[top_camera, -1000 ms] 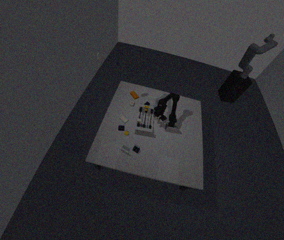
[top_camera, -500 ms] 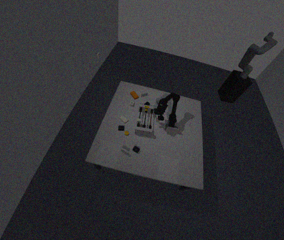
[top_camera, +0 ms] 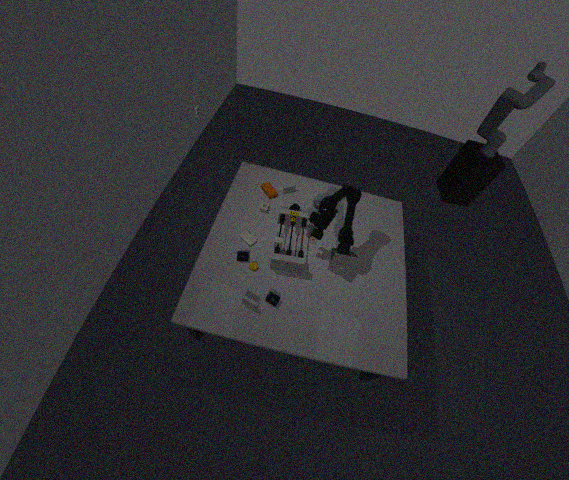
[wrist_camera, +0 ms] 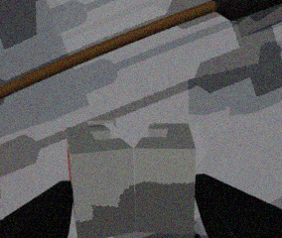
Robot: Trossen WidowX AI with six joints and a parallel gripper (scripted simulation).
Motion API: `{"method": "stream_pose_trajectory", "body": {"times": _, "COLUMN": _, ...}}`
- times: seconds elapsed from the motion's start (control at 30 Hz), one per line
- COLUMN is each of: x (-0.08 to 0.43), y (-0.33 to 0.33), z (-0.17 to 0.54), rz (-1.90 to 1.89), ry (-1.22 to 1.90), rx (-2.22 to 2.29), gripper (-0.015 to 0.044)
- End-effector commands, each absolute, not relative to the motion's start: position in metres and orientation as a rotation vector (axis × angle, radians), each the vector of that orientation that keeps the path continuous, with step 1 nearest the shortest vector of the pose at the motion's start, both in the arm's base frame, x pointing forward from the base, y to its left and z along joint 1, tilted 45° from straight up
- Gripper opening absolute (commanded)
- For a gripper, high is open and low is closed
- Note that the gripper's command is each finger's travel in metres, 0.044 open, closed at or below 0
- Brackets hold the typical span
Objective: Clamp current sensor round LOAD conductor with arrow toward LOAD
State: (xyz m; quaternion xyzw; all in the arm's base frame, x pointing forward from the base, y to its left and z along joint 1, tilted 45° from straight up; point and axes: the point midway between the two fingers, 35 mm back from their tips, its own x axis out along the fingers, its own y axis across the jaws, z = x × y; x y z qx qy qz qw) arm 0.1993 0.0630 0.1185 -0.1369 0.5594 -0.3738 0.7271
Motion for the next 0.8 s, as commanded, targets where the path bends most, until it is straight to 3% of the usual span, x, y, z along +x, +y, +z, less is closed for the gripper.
{"method": "stream_pose_trajectory", "body": {"times": 0.0, "x": 0.200, "y": 0.064, "z": 0.120, "rz": -0.894, "ry": 1.154, "rx": -0.195, "gripper": 0.0000}}
{"method": "stream_pose_trajectory", "body": {"times": 0.47, "x": 0.205, "y": 0.067, "z": 0.123, "rz": -1.086, "ry": 0.917, "rx": 0.153, "gripper": 0.0000}}
{"method": "stream_pose_trajectory", "body": {"times": 0.77, "x": 0.250, "y": 0.058, "z": 0.131, "rz": -1.173, "ry": 0.774, "rx": 0.381, "gripper": 0.0000}}
